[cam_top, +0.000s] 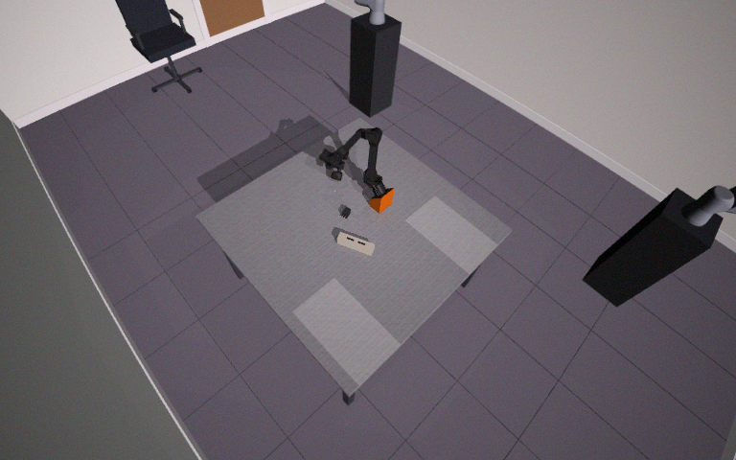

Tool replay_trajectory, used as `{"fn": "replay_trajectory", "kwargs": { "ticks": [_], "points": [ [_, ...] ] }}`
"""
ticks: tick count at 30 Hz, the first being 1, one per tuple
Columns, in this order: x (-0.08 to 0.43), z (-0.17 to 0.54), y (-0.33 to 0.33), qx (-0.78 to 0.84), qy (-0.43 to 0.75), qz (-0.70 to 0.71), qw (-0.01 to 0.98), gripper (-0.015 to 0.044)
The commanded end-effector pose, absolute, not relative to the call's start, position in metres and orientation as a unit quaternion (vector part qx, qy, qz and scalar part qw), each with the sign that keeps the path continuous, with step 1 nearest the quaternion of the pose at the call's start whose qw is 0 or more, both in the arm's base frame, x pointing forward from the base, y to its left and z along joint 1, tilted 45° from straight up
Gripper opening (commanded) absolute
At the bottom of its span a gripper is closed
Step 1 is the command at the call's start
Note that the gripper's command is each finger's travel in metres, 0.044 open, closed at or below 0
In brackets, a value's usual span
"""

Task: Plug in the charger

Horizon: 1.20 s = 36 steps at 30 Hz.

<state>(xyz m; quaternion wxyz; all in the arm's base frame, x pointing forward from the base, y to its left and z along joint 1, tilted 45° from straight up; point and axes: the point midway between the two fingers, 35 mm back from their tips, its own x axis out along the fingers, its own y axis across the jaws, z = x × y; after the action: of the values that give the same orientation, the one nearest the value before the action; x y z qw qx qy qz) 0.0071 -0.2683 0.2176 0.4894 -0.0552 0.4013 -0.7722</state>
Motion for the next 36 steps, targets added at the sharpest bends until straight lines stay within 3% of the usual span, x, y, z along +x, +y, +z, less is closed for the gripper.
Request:
{"fn": "replay_trajectory", "kwargs": {
  "ticks": [1, 36],
  "points": [
    [0.007, 0.218, -0.268, -0.055, 0.401, -0.772, 0.490, 0.0426],
    [0.136, 0.195, -0.256, -0.100, 0.417, -0.620, 0.657, 0.0440]
  ]
}}
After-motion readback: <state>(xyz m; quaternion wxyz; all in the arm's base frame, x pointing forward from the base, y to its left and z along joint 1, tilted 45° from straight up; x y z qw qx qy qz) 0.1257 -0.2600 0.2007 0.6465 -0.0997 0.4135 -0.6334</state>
